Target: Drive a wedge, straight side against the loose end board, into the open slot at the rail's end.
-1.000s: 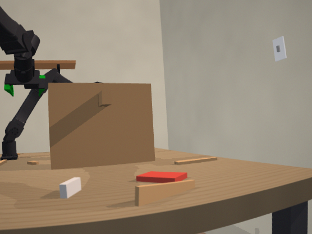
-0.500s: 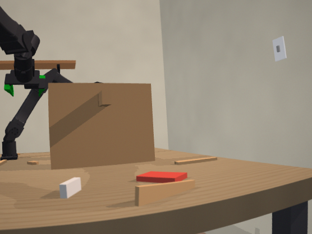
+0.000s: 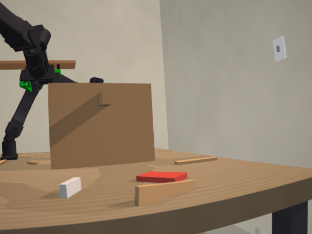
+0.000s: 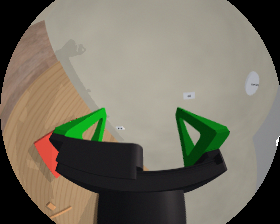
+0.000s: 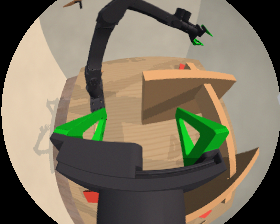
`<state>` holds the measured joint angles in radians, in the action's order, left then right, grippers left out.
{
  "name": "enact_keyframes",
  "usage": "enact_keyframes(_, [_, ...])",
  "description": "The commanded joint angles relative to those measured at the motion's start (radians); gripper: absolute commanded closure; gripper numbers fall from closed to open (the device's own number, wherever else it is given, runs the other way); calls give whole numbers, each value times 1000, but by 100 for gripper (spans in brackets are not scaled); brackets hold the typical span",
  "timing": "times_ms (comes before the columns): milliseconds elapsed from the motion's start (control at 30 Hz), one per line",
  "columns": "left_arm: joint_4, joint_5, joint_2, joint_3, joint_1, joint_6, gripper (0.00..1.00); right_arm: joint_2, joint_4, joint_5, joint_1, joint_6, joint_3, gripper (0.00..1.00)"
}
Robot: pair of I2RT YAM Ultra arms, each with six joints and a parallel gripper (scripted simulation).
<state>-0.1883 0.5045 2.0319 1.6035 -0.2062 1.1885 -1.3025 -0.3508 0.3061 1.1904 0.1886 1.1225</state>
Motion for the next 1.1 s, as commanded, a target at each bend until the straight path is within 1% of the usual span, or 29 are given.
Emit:
enact_keyframes(0, [9,-43,-82,-20,17,-98,0,41,44,-22,-49,-21,-10,0])
enact_keyframes(133, [12,-54,-109,-19,18,-125,0,44,49,-15,-77,-22,5,0])
enact_keyframes(167, [17,-58,-120,-47,24,-141,0,49,53,-26,-94,-25,-4,0])
enact_keyframes(200, [18,-65,-132,-46,27,-156,0,53,58,-31,-109,-27,-18,0])
enact_keyframes(267, [21,-79,-159,-61,33,-188,0,63,68,-46,-141,-34,5,0])
enact_keyframes(333, [25,-93,-186,-74,39,-220,0,68,79,-54,-173,-40,-25,0])
enact_keyframes(433, [33,-114,-225,-97,47,-267,0,82,94,-66,-220,-47,1,0])
enact_keyframes(500, [39,-127,-250,-111,53,-298,0,85,103,-74,-252,-52,-26,0])
enact_keyframes(600, [47,-148,-290,-134,61,-345,0,96,116,-86,-299,-60,-14,0])
enact_keyframes(700, [48,-153,-302,-129,58,-357,0,94,118,-76,-311,-59,-15,0])
enact_keyframes(733, [52,-157,-314,-155,66,-373,0,98,122,-87,-328,-62,-38,0])
enact_keyframes(833, [59,-177,-352,-170,74,-420,0,118,136,-108,-374,-72,3,0])
enact_keyframes(900, [64,-192,-378,-183,79,-451,0,118,148,-115,-407,-77,-39,0])
enact_keyframes(967, [69,-206,-404,-198,85,-482,0,127,158,-123,-438,-82,-17,0])
enact_keyframes(1067, [78,-227,-442,-222,93,-530,0,135,172,-135,-486,-90,-32,0])
